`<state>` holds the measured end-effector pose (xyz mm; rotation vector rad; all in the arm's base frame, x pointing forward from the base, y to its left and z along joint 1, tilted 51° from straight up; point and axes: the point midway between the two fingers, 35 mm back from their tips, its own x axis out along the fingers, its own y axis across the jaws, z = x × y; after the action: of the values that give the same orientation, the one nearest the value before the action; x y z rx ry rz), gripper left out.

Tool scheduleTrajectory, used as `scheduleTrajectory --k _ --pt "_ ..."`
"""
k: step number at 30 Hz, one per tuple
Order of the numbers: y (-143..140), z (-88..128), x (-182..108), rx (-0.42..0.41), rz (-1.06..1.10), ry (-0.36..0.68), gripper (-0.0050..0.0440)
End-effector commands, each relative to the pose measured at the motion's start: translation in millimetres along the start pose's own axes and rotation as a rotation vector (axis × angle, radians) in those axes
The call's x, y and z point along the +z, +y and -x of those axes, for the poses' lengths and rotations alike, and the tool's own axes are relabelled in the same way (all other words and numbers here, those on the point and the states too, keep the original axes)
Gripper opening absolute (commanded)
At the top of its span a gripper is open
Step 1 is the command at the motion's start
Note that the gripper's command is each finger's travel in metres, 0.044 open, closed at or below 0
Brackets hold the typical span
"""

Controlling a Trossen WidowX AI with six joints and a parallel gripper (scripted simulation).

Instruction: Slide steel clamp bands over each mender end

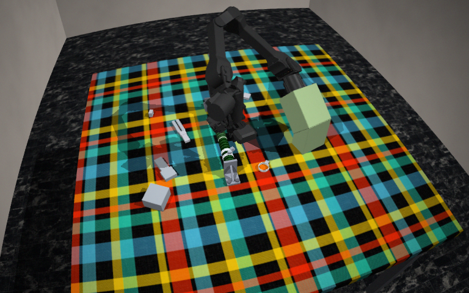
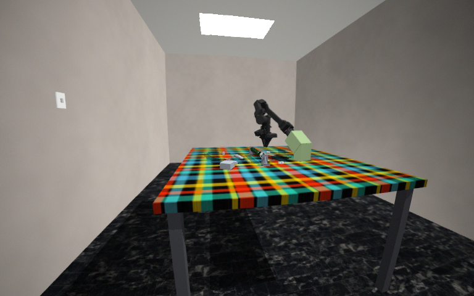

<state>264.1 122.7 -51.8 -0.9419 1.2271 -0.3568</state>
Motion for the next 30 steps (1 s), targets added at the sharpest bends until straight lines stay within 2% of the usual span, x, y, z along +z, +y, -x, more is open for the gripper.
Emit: scheduleTrajectory --k 1,3,13,30 --pt "3.0 1.8 -4.5 -0.007 -0.183 0.01 0.009" --pt "3.2 2.3 -5.3 -0.009 -0.246 0.011 0.009" --pt "3.3 1.5 -5.3 -0.009 -0.248 0.011 0.009" --pt "3.9 -21.0 -4.7 -0.007 -0.248 0.011 0.009"
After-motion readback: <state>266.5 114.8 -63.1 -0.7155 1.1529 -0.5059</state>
